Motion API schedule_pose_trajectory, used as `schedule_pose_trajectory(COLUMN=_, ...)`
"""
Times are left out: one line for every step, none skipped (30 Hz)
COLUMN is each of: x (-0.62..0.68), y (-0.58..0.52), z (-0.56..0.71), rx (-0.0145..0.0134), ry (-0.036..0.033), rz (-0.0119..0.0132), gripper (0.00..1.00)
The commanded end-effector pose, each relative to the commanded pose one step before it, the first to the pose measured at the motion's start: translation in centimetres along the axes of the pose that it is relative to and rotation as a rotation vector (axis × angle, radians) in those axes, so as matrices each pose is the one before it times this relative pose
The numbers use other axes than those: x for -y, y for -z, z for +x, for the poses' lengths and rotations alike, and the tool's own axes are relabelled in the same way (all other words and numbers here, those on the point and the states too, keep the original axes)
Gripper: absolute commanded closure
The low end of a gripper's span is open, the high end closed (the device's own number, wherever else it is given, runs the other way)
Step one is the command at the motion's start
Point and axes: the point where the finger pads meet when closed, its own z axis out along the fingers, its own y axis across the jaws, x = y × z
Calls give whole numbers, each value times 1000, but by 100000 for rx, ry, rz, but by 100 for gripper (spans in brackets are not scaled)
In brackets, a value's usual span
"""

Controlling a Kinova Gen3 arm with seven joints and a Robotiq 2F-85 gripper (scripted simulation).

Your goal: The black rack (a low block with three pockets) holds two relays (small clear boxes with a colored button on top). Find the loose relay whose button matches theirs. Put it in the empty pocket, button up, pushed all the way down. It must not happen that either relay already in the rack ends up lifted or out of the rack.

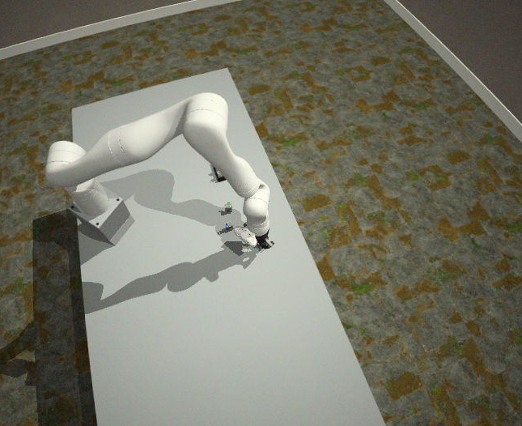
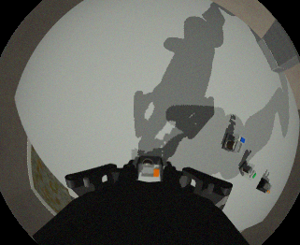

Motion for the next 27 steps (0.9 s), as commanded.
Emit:
schedule_pose_trajectory(x=49, y=67, z=-50, rx=108, ry=-2, rz=104, gripper=100)
schedule_pose_trajectory(x=0, y=0, z=0, rx=0, ry=0, rz=0, gripper=100)
schedule_pose_trajectory(x=0, y=0, z=0, rx=0, ry=0, rz=0, gripper=100)
schedule_pose_trajectory(x=0, y=0, z=0, rx=0, ry=0, rz=0, gripper=100)
schedule_pose_trajectory(x=0, y=0, z=0, rx=0, ry=0, rz=0, gripper=100)
schedule_pose_trajectory(x=0, y=0, z=0, rx=0, ry=0, rz=0, gripper=100)
schedule_pose_trajectory(x=0, y=1, z=0, rx=0, ry=0, rz=0, gripper=100)
schedule_pose_trajectory(x=0, y=6, z=0, rx=0, ry=0, rz=0, gripper=100)
schedule_pose_trajectory(x=0, y=15, z=0, rx=0, ry=0, rz=0, gripper=100)
schedule_pose_trajectory(x=0, y=29, z=0, rx=0, ry=0, rz=0, gripper=100)
schedule_pose_trajectory(x=0, y=45, z=0, rx=0, ry=0, rz=0, gripper=100)
schedule_pose_trajectory(x=0, y=64, z=0, rx=0, ry=0, rz=0, gripper=100)
schedule_pose_trajectory(x=0, y=85, z=0, rx=0, ry=0, rz=0, gripper=100)
schedule_pose_trajectory(x=0, y=107, z=0, rx=0, ry=0, rz=0, gripper=100)
schedule_pose_trajectory(x=0, y=131, z=0, rx=0, ry=0, rz=0, gripper=100)
schedule_pose_trajectory(x=0, y=155, z=0, rx=0, ry=0, rz=0, gripper=100)
schedule_pose_trajectory(x=0, y=178, z=0, rx=0, ry=0, rz=0, gripper=100)
schedule_pose_trajectory(x=0, y=0, z=0, rx=0, ry=0, rz=0, gripper=100)
schedule_pose_trajectory(x=0, y=0, z=0, rx=0, ry=0, rz=0, gripper=100)
schedule_pose_trajectory(x=0, y=202, z=0, rx=0, ry=0, rz=0, gripper=100)
schedule_pose_trajectory(x=0, y=225, z=0, rx=0, ry=0, rz=0, gripper=100)
schedule_pose_trajectory(x=0, y=246, z=0, rx=0, ry=0, rz=0, gripper=100)
schedule_pose_trajectory(x=0, y=267, z=0, rx=0, ry=0, rz=0, gripper=100)
schedule_pose_trajectory(x=0, y=285, z=0, rx=0, ry=0, rz=0, gripper=100)
schedule_pose_trajectory(x=0, y=302, z=0, rx=0, ry=0, rz=0, gripper=100)
schedule_pose_trajectory(x=0, y=317, z=0, rx=0, ry=0, rz=0, gripper=100)
schedule_pose_trajectory(x=0, y=329, z=0, rx=0, ry=0, rz=0, gripper=100)
